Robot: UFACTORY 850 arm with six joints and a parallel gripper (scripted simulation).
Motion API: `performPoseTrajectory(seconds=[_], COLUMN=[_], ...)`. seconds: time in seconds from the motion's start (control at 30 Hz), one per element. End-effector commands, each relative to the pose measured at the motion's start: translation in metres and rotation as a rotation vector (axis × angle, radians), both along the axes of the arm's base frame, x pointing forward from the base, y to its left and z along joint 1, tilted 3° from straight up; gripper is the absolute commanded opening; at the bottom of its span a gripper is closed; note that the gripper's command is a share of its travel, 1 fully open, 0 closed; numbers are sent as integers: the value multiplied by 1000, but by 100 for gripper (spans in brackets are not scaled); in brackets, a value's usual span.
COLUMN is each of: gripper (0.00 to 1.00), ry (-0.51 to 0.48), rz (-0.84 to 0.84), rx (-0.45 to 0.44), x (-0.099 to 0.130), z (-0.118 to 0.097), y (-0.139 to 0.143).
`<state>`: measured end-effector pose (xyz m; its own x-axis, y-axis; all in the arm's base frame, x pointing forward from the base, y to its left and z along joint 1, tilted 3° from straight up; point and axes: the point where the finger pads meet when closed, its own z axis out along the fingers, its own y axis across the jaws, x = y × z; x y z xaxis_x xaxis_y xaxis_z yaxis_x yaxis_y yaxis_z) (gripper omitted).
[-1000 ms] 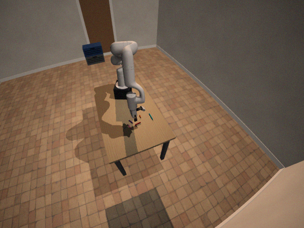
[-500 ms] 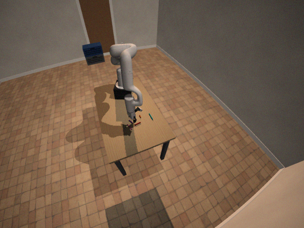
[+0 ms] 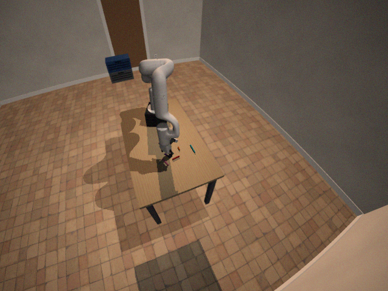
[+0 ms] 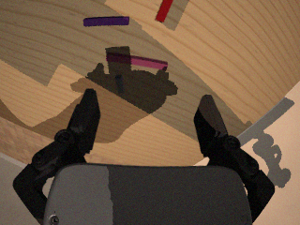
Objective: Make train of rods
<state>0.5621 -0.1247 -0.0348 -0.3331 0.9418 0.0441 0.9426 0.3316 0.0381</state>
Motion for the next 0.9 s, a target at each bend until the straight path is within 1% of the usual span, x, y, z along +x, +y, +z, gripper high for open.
performPoseTrajectory(seconds=[0.0, 0.2, 0.3, 0.4, 0.57, 0.87], gripper=[100, 100, 100, 100, 100, 100], ry=[-14, -18, -18, -21, -23, -24], rz=[78, 155, 155, 217, 266, 328], rx=[8, 2, 2, -4, -8, -13], x=[-4, -10, -10, -14, -18, -23], z=[-10, -21, -21, -30, -37, -45], y=[-6, -11, -11, -16, -19, -24])
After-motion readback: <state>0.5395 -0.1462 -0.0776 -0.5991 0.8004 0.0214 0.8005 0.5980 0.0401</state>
